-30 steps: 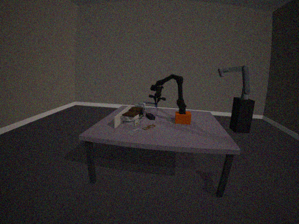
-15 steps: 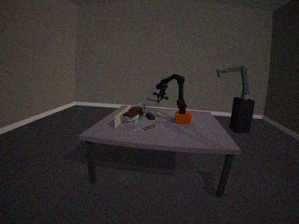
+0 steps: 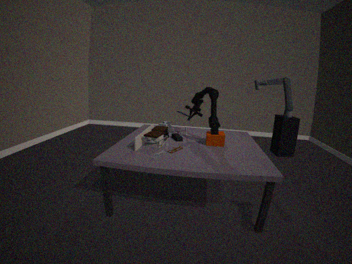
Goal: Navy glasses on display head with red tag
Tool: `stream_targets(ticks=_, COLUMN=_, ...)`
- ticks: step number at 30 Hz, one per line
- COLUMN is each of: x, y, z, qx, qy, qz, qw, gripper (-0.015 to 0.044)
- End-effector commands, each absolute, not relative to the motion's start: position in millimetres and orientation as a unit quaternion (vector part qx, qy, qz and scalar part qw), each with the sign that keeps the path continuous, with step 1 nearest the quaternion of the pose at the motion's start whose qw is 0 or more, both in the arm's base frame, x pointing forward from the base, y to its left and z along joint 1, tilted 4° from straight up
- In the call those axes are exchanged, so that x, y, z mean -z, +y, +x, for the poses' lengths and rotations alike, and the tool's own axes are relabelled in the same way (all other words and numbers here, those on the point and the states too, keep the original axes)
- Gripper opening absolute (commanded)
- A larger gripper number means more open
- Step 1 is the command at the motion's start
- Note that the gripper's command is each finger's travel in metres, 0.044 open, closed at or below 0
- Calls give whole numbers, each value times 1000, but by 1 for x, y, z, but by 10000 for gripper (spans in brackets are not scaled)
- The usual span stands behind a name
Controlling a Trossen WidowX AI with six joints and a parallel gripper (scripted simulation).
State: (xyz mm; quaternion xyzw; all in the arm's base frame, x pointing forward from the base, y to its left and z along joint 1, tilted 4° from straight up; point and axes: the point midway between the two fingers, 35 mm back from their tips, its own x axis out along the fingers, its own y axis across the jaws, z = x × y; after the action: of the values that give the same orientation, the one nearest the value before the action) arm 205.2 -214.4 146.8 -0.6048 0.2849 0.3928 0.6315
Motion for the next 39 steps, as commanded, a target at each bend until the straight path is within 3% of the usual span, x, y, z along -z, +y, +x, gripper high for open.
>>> stream_targets(ticks=1, x=-153, y=-224, z=192, qx=-377, qy=271, qz=-631, qw=621, gripper=0)
stream_targets(ticks=10, x=-162, y=-241, z=167, qx=-347, qy=255, qz=-678, qw=596, gripper=0)
stream_targets(ticks=39, x=-159, y=-239, z=172, qx=-354, qy=262, qz=-667, qw=602, gripper=0)
